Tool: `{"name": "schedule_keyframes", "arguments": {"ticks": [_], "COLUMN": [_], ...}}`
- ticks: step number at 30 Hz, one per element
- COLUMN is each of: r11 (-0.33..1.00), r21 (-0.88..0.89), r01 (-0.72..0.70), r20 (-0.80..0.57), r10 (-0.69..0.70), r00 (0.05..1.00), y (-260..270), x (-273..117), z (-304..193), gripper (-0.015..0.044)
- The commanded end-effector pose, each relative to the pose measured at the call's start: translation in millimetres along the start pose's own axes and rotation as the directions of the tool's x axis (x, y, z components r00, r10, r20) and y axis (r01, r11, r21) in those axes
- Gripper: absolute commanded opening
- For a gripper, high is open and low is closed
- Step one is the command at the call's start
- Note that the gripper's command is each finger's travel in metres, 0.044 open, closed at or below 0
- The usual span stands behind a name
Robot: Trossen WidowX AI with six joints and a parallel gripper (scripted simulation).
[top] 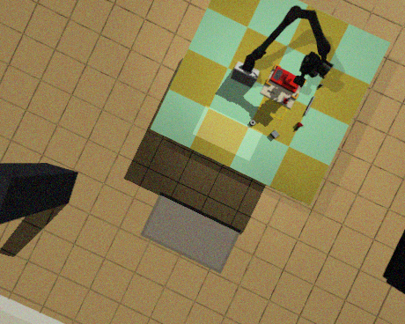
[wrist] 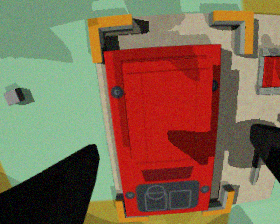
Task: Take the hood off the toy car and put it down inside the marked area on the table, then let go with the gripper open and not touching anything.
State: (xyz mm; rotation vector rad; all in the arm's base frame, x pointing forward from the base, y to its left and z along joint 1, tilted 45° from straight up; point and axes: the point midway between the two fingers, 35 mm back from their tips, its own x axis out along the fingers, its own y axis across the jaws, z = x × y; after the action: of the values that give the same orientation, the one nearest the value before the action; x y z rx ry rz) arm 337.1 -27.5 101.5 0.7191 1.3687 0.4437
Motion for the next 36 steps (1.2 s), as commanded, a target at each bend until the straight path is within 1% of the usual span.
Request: {"name": "schedule_keyframes", "arguments": {"ticks": [1,36], "r11": [0.998,0.998], "r21": [0.062,0.062], "r01": [-0.021,-0.020], "r20": [-0.022,-0.022], "r10": [0.022,0.022], "r00": [1.000,1.000], "y": [-6,-6], "x": [-8,18], "z": [-3,-3], "gripper": [0.0440,0.0440]}}
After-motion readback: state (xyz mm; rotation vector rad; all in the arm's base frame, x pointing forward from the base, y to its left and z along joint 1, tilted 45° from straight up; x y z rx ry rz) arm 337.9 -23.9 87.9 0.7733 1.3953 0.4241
